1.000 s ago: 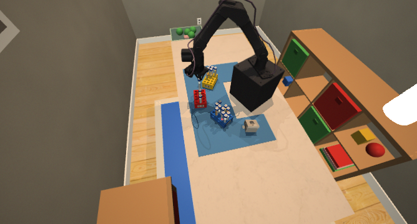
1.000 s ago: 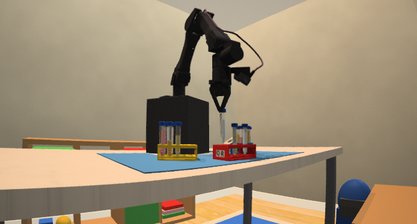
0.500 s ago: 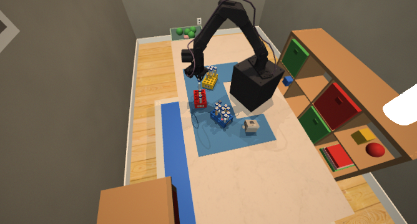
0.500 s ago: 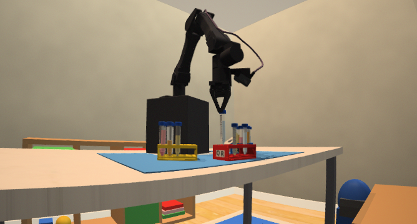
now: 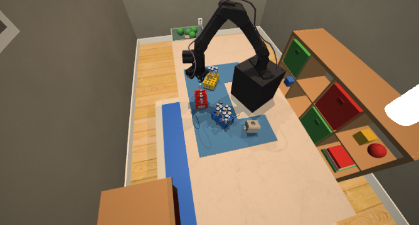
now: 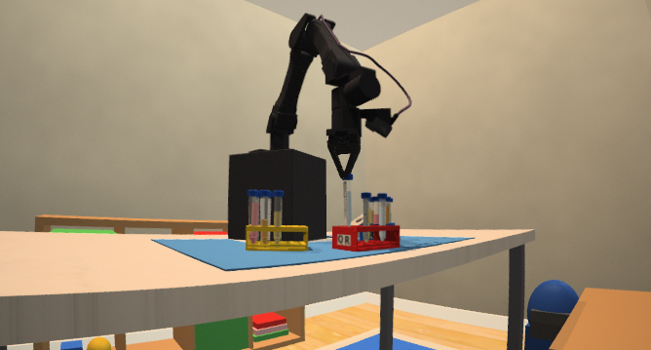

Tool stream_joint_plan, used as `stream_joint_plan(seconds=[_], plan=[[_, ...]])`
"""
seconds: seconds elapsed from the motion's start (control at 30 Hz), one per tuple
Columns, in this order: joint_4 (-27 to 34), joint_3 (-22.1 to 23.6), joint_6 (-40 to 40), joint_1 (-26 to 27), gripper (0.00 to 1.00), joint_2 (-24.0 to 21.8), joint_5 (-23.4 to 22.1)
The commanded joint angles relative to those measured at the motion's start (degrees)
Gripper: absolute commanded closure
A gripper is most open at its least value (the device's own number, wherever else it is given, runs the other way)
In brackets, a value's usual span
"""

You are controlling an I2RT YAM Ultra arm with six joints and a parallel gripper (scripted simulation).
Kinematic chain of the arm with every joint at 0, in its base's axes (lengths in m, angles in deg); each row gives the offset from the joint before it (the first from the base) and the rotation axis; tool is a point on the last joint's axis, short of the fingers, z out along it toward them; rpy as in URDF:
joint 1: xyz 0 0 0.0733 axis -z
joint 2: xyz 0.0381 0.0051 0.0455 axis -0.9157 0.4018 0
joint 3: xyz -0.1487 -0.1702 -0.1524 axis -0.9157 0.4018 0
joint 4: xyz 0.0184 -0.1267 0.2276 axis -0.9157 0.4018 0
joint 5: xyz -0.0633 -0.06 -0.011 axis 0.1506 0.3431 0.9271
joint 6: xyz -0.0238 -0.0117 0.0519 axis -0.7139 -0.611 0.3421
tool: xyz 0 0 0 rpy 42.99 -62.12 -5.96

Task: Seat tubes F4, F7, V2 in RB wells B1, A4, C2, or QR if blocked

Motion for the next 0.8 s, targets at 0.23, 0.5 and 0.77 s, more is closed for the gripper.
stream_joint_plan(seconds=[0.23,0.5,0.77], plan=[[-1.40,-1.63,0.31,-0.93,1.00,1.47,-0.42],[-1.84,-0.96,0.22,-0.89,1.00,2.16,-0.41],[-2.54,0.36,0.12,-0.85,1.00,2.65,-0.40]])
